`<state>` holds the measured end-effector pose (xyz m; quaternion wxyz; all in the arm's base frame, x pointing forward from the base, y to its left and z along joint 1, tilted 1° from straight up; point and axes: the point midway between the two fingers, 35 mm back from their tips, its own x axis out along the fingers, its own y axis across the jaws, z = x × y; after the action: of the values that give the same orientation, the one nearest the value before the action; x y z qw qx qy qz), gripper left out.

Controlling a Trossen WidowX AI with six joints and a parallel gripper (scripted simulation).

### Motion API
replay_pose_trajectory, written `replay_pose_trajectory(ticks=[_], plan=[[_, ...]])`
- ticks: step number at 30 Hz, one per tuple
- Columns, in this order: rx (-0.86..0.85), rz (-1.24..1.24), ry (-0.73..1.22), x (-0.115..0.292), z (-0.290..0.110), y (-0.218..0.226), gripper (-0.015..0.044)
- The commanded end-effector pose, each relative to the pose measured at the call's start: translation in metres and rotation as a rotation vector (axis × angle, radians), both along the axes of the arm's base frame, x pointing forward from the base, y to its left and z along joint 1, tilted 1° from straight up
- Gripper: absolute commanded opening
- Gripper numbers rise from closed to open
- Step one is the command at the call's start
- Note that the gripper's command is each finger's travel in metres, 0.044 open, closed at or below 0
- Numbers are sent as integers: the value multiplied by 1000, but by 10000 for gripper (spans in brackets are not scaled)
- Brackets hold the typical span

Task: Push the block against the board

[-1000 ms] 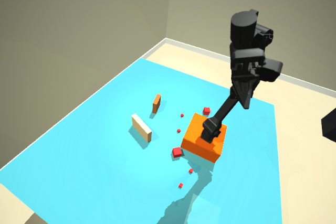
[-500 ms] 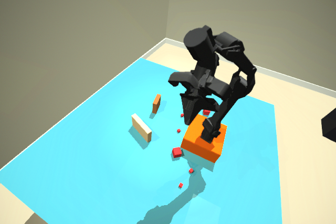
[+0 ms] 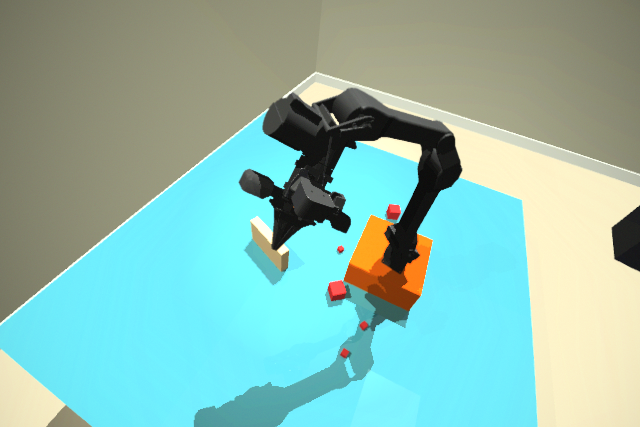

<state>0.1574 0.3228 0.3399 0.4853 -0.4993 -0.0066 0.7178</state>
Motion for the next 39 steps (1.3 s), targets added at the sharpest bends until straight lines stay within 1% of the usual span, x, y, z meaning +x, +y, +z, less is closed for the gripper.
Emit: replay_pose_trajectory(ticks=[1, 12, 24, 34, 39], plan=[[-75, -100, 40, 26, -26, 1, 0], [-282, -390, 148, 98, -104, -13, 0], [-509, -705, 258, 161, -194, -57, 0], [-703, -959, 339, 195, -268, -111, 0], [-716, -975, 344, 197, -276, -115, 0]])
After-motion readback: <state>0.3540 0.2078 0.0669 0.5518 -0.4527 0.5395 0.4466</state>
